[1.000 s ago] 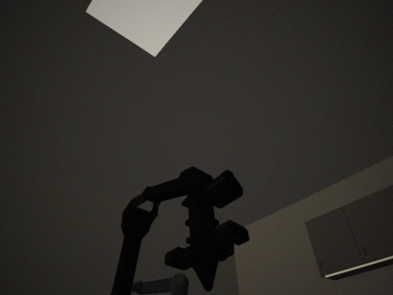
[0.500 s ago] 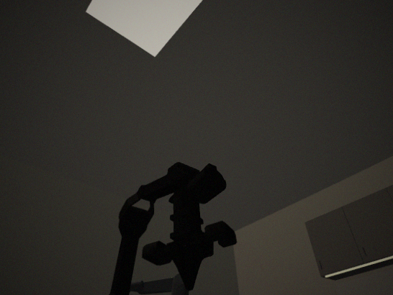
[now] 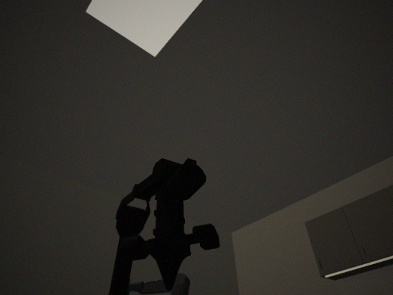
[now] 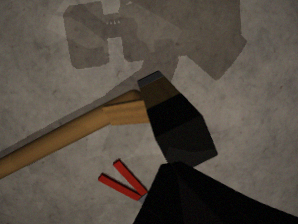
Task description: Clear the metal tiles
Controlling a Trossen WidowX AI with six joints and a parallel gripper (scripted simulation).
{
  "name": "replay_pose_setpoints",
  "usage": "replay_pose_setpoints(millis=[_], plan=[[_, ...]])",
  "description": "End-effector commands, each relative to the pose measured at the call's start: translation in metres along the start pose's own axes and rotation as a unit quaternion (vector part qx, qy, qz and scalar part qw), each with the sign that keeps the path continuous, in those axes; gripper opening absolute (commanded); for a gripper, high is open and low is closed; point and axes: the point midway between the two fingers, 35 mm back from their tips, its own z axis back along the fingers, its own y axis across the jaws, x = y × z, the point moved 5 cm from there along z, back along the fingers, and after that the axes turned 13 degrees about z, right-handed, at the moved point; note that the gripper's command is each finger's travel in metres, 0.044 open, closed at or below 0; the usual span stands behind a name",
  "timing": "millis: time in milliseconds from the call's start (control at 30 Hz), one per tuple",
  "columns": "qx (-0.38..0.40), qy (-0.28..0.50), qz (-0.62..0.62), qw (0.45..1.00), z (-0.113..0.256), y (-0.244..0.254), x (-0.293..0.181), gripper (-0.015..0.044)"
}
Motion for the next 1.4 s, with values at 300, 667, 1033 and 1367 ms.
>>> replay_pose_setpoints(millis=[300,667,1033,1367], plan=[[0.002,-0.015,0.106,0.994,-0.003,0.03,-0.009,0.0],[0.0,-0.021,0.169,0.985,-0.004,0.048,-0.014,0.0],[0.0,-0.021,0.169,0.985,-0.026,0.047,-0.015,0.0],[0.0,-0.02,0.169,0.985,-0.049,0.047,-0.015,0.0]])
